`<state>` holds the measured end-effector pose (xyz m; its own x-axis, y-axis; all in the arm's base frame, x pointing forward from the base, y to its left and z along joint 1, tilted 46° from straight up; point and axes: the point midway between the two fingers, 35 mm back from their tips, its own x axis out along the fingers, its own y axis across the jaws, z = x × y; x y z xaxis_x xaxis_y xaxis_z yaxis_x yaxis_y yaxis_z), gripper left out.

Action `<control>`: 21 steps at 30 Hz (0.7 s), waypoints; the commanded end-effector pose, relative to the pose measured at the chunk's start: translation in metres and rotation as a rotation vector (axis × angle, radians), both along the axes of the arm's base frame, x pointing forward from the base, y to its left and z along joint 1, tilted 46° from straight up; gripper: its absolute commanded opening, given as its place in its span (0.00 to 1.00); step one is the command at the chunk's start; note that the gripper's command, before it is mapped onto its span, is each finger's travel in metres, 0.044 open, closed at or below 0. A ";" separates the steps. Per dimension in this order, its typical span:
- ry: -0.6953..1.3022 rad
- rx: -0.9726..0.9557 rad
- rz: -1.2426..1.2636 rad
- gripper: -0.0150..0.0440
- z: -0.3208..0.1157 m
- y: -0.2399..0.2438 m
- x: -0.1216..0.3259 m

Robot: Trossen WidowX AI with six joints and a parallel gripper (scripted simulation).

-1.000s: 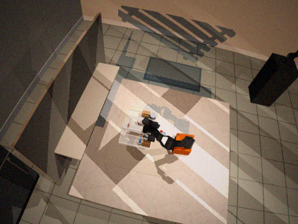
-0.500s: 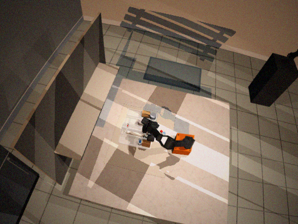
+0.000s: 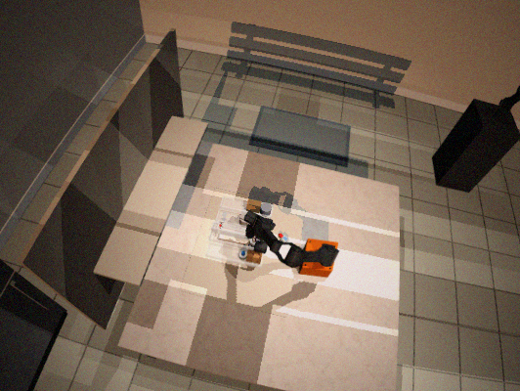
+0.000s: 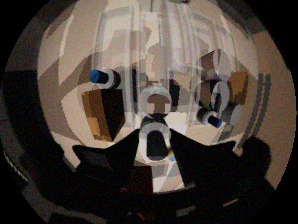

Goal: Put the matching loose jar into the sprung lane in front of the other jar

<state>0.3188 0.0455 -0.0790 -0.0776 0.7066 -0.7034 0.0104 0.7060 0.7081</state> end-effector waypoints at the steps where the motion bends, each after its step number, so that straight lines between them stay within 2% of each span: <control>1: -0.027 0.005 -0.008 0.25 0.004 -0.001 0.012; 21: -0.027 0.005 -0.008 0.25 0.002 -0.001 0.013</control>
